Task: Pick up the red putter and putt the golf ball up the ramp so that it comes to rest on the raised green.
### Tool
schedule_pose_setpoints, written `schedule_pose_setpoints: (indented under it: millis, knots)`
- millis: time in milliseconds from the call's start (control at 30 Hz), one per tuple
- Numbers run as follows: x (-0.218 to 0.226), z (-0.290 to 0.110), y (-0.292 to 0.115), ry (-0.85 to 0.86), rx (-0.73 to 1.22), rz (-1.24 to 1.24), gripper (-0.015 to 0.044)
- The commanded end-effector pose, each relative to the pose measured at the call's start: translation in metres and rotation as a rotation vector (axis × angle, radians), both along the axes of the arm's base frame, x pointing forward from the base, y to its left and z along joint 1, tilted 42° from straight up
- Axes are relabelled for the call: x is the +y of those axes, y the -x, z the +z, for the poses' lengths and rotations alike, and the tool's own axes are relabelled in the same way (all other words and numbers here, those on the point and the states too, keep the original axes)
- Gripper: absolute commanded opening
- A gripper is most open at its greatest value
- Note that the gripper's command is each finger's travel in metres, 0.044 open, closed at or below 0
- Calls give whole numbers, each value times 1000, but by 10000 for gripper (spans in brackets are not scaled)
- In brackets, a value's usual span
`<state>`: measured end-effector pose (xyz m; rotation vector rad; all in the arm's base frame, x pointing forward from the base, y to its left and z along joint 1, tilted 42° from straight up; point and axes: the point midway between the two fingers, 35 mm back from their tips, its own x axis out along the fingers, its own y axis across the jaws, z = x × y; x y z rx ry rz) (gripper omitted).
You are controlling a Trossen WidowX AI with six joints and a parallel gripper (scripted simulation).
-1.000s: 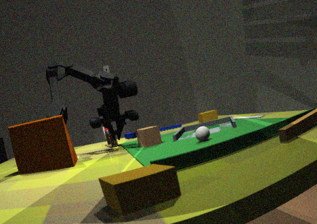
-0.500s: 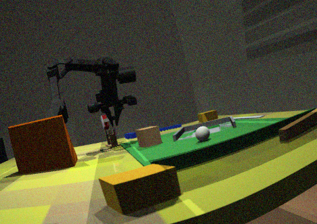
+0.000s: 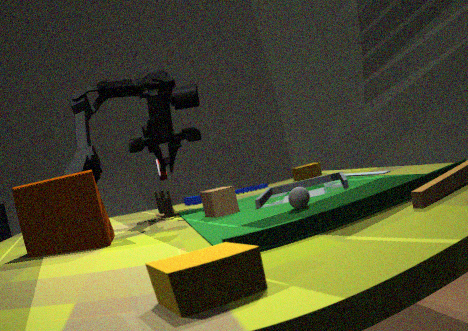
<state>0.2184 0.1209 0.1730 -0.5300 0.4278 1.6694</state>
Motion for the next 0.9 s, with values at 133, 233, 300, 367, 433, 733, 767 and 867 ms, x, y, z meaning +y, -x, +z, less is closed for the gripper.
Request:
schedule_pose_setpoints:
  millis: [133, 233, 300, 367, 433, 733, 767, 867]
  knots:
    - [-44, -34, -27, 111, 273, -267, 0]
    - [-61, -47, -34, 148, 379, -368, 0]
    - [-73, -55, -38, 171, 450, -436, 0]
    - [-85, -64, -41, 192, 520, -503, 0]
    - [-97, -73, -44, 211, 592, -571, 0]
    - [-152, -112, -46, 280, 921, -878, 0]
    - [-158, -117, -45, 286, 958, -912, 0]
    - [-176, -130, -41, 303, 1069, -1012, 0]
